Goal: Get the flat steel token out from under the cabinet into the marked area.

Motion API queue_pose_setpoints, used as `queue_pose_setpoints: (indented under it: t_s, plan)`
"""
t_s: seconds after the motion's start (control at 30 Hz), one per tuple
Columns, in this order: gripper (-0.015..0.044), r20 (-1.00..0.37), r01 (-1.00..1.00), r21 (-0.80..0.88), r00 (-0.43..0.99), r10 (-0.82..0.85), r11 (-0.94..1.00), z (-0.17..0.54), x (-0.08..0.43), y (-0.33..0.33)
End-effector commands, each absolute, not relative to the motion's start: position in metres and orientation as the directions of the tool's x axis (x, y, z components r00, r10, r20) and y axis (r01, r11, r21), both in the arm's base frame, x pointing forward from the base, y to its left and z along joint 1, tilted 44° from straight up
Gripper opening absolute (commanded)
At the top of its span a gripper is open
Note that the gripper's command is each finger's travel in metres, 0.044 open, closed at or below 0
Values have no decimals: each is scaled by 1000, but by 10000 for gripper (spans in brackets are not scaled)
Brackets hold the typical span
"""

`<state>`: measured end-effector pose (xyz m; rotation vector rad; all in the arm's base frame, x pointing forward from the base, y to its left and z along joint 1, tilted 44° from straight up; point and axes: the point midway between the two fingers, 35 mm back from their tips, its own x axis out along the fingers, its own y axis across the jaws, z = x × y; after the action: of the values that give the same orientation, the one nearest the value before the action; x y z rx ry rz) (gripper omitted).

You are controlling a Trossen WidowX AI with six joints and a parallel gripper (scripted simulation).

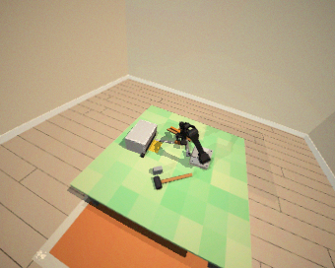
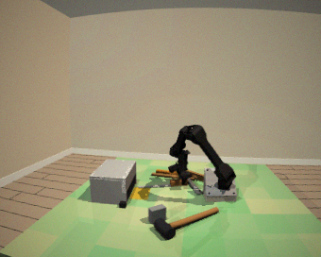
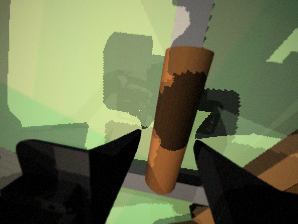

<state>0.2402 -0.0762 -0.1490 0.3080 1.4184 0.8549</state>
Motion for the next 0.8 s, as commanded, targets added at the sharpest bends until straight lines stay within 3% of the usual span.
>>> queue_pose_setpoints:
  t_s: [0.0,0.3,0.43,0.77]
  plan:
    - [270,-734,-332,657,-76,675,677,-149,240,-76]
    - [270,-734,-330,657,-76,675,678,-152,236,-74]
    - [165,-736,-336,653,-72,673,679,-151,240,-76]
    - [79,-736,-336,653,-72,673,679,-151,240,-76]
